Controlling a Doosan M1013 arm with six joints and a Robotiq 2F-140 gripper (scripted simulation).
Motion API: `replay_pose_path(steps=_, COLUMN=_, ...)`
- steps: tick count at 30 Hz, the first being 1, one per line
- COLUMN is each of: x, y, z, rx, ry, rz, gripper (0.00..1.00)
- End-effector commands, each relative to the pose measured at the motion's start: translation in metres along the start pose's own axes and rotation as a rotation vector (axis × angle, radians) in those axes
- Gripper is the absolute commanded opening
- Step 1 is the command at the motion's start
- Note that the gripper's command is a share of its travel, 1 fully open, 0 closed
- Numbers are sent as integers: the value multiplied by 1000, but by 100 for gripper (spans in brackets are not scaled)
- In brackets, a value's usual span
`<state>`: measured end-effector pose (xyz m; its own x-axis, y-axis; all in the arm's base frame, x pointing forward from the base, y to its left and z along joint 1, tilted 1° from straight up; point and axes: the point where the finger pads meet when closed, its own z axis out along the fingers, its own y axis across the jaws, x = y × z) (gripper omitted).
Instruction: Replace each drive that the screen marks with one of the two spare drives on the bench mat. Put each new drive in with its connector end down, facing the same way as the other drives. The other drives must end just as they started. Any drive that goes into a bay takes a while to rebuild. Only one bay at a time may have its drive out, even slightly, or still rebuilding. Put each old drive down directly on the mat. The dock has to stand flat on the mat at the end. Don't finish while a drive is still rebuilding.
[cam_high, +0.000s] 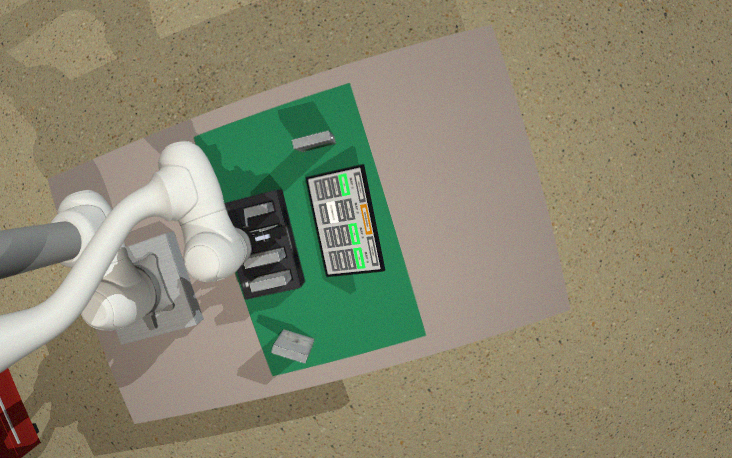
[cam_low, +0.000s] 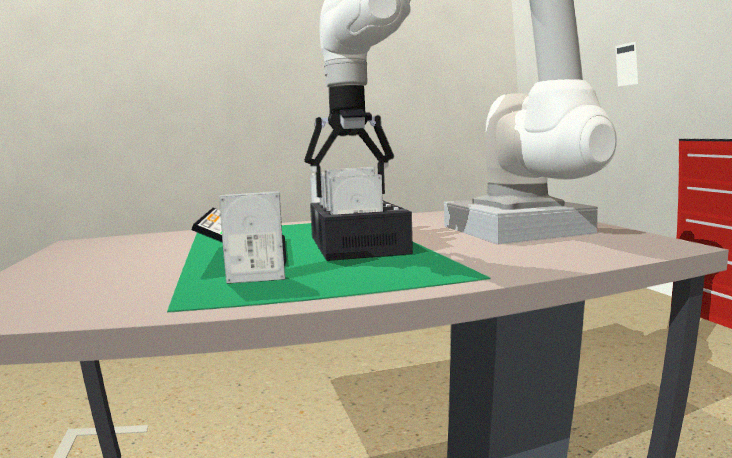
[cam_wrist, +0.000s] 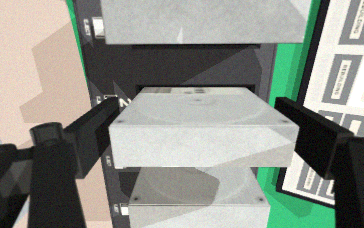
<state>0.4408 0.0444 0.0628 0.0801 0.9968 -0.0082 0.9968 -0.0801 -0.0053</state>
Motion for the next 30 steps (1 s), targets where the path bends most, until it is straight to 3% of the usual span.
replay_pose_path(steps=1, x=0, y=0, z=1, rx=-1, ry=0, rz=0, gripper=89)
replay_pose_path(steps=18, x=0, y=0, z=2, rx=-1, ry=0, rz=0, gripper=89)
replay_pose_path(steps=19, x=0, y=0, z=2, rx=-1, ry=0, rz=0, gripper=73)
replay_pose_path(steps=30, x=0, y=0, z=1, rx=-1, ry=0, rz=0, gripper=72)
